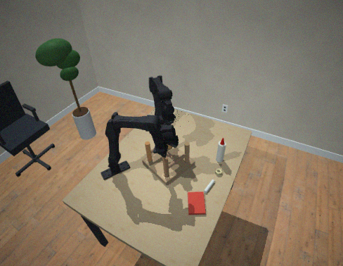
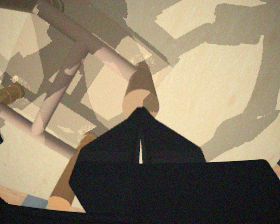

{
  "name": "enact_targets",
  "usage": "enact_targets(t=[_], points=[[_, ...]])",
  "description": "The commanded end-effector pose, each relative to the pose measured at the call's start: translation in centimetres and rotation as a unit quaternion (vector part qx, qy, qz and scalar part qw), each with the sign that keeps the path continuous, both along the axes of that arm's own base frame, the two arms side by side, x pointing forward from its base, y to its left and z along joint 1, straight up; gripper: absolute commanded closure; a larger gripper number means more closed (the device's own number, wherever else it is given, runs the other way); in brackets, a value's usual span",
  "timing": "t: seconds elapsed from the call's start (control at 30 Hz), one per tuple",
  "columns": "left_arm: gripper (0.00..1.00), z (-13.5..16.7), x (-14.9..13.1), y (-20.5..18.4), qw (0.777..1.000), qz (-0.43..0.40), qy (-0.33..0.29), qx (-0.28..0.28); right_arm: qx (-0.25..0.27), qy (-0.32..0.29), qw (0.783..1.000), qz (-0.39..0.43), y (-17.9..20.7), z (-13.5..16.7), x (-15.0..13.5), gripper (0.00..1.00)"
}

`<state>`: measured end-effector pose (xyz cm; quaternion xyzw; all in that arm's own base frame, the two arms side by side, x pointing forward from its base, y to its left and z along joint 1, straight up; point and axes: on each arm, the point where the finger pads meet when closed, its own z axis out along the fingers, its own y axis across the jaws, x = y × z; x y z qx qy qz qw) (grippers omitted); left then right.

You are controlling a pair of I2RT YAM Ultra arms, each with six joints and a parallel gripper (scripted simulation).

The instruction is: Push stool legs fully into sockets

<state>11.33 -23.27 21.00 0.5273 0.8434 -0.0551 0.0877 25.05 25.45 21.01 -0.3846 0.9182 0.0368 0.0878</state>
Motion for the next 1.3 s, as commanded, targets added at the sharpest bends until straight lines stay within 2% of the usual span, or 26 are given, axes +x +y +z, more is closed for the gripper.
enact_targets(t=[0.0, 0.07, 0.1, 0.17, 0.2, 0.23, 0.27, 0.4, 1.27], points=[[1.0, 1.0, 0.2, -0.1, 1.0, -0.001, -0.014, -0.023, 0.026, -0.029, 0.999, -0.002, 0.4, 1.7, 0.5, 1.0], [1.0, 1.0, 0.2, -0.1, 1.0, -0.001, -0.014, -0.023, 0.026, -0.028, 0.999, -0.001, 0.4, 1.6, 0.4, 1.0], [1.0, -1.0, -0.2, 0.4, 1.0, 0.0, 0.009, 0.019, 0.026, -0.029, 0.999, -0.001, 0.4, 1.7, 0.4, 1.0], [1.0, -1.0, -0.2, 0.4, 1.0, 0.0, 0.009, 0.019, 0.026, -0.029, 0.999, -0.001, 0.4, 1.7, 0.4, 1.0], [1.0, -1.4, 0.0, 0.0, 1.0, 0.0, 0.005, 0.011, 0.02, -0.021, 1.0, -0.002, 0.5, 1.0, 0.5, 1.0], [1.0, -1.9, -0.1, 0.2, 1.0, 0.0, 0.009, 0.019, -0.011, 0.01, 1.0, 0.0, -0.2, -0.8, -0.2, 1.0], [1.0, -2.4, -0.1, 0.1, 1.0, 0.0, 0.009, 0.019, -0.013, 0.012, 1.0, 0.0, -0.2, -1.0, -0.2, 1.0], [1.0, -2.7, -0.5, 1.0, 0.999, 0.0, 0.021, 0.045, -0.017, 0.016, 1.0, 0.0, -0.1, -2.7, -0.1, 1.0], [1.0, -5.2, -1.8, 3.6, 0.99, 0.0, 0.063, 0.129, -0.1, 0.099, 0.99, 0.0, -2.4, -6.1, -2.5, 1.0]])
